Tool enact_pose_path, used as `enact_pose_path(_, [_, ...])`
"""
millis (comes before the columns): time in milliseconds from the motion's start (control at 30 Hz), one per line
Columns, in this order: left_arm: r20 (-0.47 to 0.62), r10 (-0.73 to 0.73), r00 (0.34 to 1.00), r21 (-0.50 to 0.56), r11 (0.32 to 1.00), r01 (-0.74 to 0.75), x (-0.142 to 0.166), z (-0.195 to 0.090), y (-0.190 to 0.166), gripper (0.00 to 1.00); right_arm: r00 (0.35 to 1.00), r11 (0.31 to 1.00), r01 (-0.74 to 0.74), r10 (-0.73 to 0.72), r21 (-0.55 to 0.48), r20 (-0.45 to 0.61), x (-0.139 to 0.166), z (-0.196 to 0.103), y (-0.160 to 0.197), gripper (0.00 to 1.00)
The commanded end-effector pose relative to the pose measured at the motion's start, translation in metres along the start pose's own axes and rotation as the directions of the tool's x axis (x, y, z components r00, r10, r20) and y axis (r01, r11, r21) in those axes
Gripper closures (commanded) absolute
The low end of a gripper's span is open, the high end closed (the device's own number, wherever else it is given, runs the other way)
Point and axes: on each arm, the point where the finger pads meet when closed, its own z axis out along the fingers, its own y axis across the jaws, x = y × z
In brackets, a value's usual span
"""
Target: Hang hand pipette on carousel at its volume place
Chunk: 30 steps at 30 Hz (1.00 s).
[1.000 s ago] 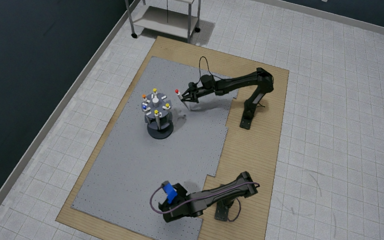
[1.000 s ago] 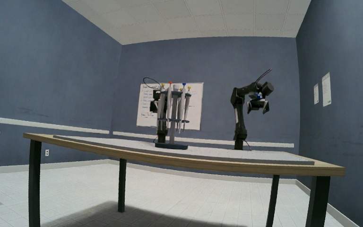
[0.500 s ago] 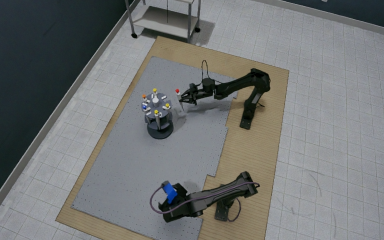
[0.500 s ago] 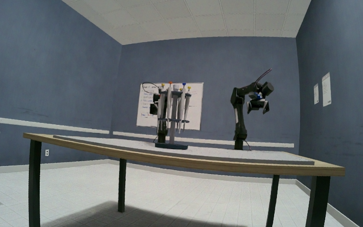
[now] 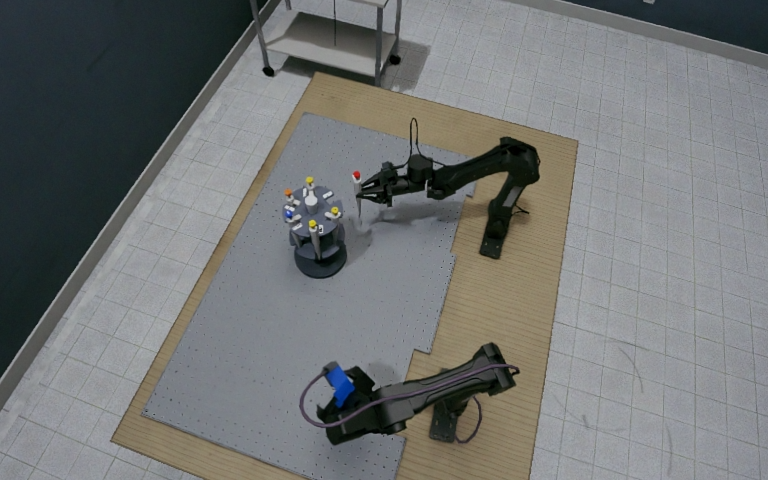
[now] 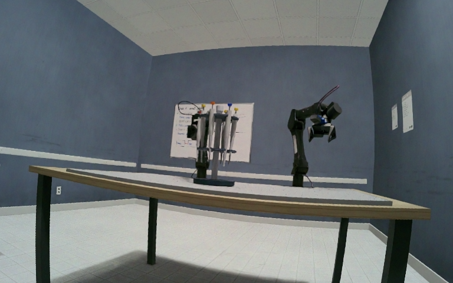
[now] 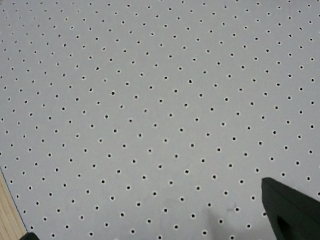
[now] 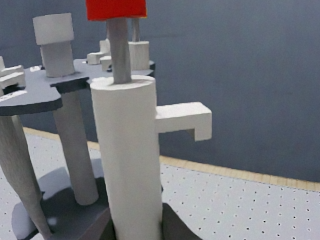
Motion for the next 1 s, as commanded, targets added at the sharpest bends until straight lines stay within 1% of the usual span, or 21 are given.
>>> enact_pose_path(0, [0.032, 0.024, 0.999, -0.01, 1.0, -0.023, -0.009, -0.005, 0.002, 0.0, 0.999, 1.0, 0.013, -0.013, -0.001, 0.046, -0.015, 0.001, 0.0, 0.88])
enact_pose_path(500, [0.032, 0.024, 0.999, -0.01, 1.0, -0.023, -0.009, -0.005, 0.002, 0.0, 0.999, 1.0, 0.013, -0.013, -0.001, 0.046, -0.015, 0.001, 0.0, 0.88])
enact_pose_path(533, [0.032, 0.024, 0.999, -0.01, 1.0, -0.023, -0.009, -0.005, 0.002, 0.0, 0.999, 1.0, 0.013, -0.013, -0.005, 0.053, -0.002, 0.002, 0.003, 0.88])
enact_pose_path(567, [0.032, 0.024, 0.999, -0.01, 1.0, -0.023, -0.009, -0.005, 0.002, 0.0, 0.998, 1.0, 0.015, -0.015, -0.005, 0.06, -0.007, 0.003, 0.003, 0.88])
enact_pose_path(600, [0.032, 0.024, 0.999, -0.01, 1.0, -0.023, -0.009, -0.005, 0.002, 0.0, 0.995, 1.0, 0.025, -0.025, -0.004, 0.094, -0.024, 0.006, 0.002, 0.88])
enact_pose_path(633, [0.032, 0.024, 0.999, -0.01, 1.0, -0.023, -0.009, -0.005, 0.002, 0.0, 0.991, 0.999, 0.035, -0.034, -0.003, 0.128, -0.042, 0.0, 0.004, 0.88])
enact_pose_path(767, [0.032, 0.024, 0.999, -0.01, 1.0, -0.023, -0.009, -0.005, 0.002, 0.0, 0.991, 0.999, 0.035, -0.034, -0.002, 0.128, -0.047, 0.0, 0.004, 0.88])
enact_pose_path(833, [0.032, 0.024, 0.999, -0.01, 1.0, -0.023, -0.009, -0.005, 0.002, 0.0, 0.994, 1.0, 0.028, -0.028, 0.0, 0.103, -0.043, 0.0, 0.003, 0.88])
enact_pose_path(967, [0.032, 0.024, 0.999, -0.01, 1.0, -0.023, -0.009, -0.005, 0.002, 0.0, 0.995, 1.0, 0.026, -0.026, 0.0, 0.099, -0.042, 0.002, 0.003, 0.88])
